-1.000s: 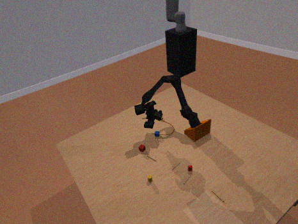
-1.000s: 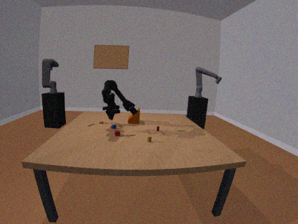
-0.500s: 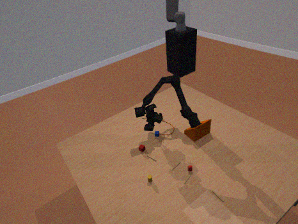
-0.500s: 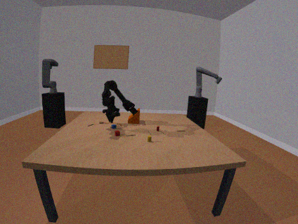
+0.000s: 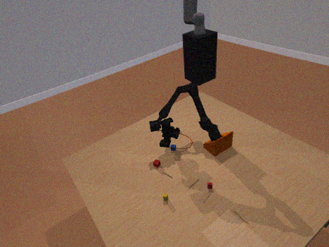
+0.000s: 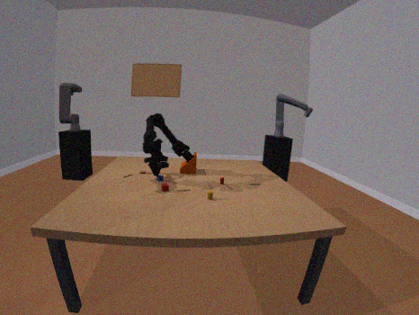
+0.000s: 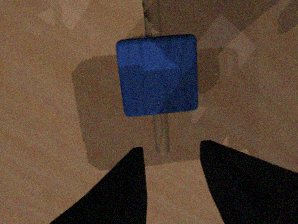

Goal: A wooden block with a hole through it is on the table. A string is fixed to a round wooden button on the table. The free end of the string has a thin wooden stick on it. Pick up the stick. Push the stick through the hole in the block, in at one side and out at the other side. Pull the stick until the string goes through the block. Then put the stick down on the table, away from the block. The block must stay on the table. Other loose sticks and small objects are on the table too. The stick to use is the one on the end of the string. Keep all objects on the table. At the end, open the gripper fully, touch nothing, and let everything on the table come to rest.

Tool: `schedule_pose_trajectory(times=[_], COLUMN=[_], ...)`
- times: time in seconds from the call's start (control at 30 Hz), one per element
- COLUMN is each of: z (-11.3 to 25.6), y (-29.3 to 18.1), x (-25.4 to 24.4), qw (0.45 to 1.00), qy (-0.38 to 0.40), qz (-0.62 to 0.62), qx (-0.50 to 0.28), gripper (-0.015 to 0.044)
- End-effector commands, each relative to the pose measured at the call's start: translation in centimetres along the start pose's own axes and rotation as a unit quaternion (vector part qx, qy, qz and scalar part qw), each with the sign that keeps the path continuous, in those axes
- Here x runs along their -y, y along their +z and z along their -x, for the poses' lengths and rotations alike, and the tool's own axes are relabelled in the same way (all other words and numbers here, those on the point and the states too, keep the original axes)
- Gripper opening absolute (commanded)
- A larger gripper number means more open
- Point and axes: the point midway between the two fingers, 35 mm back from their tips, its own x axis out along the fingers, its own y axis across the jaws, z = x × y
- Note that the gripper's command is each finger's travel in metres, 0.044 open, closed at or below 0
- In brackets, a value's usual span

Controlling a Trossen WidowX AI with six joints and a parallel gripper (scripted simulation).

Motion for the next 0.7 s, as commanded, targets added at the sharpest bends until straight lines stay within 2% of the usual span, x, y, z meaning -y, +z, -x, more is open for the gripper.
schedule_pose_trajectory(times=[0.0, 0.63, 0.67], z=[-0.8, -2.6, -2.5], y=[0.2, 0.3, 0.3], x=[0.0, -0.3, -0.3], qw=[1.0, 1.0, 1.0], qy=[0.001, 0.003, 0.003], qz=[0.003, 0.004, 0.002], qx=[0.004, 0.003, 0.001], gripper=[0.012, 0.012, 0.0094])
